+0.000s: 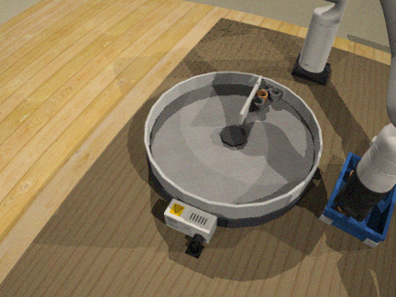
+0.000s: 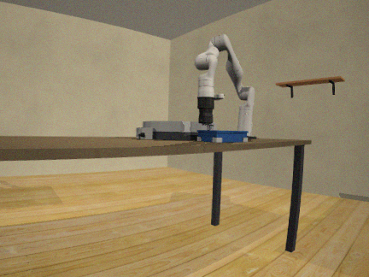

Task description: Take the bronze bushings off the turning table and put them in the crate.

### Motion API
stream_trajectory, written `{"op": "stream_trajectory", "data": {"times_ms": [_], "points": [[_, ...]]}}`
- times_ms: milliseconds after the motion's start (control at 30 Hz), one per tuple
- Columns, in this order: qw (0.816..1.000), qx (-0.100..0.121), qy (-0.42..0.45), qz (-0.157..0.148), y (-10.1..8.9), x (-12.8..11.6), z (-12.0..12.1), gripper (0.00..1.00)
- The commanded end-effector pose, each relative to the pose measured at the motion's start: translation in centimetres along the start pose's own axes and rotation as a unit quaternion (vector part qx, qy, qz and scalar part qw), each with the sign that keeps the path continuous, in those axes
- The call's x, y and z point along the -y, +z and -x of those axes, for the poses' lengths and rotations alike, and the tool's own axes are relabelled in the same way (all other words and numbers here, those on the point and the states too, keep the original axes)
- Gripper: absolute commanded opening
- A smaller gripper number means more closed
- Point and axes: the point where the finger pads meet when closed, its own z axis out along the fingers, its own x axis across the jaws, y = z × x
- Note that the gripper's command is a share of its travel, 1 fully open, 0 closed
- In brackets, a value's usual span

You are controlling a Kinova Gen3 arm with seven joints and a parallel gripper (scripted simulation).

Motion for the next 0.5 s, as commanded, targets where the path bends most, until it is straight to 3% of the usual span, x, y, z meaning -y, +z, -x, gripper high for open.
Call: {"op": "stream_trajectory", "data": {"times_ms": [0,467], "points": [[1.0,-0.001,0.0,0.002,-0.42,-0.11,-0.09,0.42],[1.0,-0.001,0.0,0.002,-0.66,-0.11,-0.09,0.42]]}}
